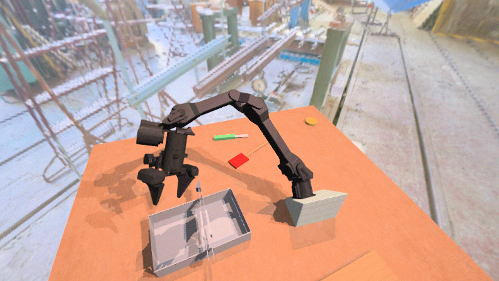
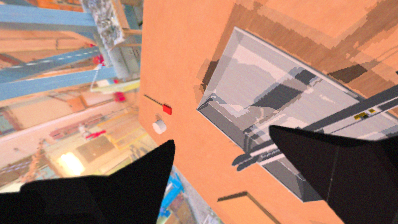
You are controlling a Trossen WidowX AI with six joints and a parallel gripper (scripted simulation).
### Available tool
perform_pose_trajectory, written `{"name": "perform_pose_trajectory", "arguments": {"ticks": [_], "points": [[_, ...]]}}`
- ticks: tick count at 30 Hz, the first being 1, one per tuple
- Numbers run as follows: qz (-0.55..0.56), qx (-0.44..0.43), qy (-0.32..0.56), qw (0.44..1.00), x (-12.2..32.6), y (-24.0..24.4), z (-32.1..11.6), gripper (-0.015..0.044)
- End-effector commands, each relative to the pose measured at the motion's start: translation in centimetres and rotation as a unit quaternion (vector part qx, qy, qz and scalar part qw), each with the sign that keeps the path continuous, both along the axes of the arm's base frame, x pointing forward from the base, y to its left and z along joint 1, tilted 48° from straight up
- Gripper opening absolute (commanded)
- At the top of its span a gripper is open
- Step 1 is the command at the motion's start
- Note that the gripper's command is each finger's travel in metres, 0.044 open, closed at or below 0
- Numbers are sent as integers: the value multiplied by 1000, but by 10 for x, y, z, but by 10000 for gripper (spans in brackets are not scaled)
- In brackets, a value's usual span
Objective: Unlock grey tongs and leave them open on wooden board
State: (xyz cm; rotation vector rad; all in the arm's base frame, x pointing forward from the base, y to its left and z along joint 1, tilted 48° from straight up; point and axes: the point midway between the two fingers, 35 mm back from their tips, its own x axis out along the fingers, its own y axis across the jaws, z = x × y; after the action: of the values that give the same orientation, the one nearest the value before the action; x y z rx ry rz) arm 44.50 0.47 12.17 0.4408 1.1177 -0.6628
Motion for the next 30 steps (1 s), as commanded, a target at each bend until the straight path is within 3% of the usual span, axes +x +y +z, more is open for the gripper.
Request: {"name": "perform_pose_trajectory", "arguments": {"ticks": [1,10,30], "points": [[-254,-88,30,963,-46,-10,-57,440],[-430,-209,-50,877,-83,-22,-84,440],[-432,-212,-51,875,-90,-27,-77,440]]}}
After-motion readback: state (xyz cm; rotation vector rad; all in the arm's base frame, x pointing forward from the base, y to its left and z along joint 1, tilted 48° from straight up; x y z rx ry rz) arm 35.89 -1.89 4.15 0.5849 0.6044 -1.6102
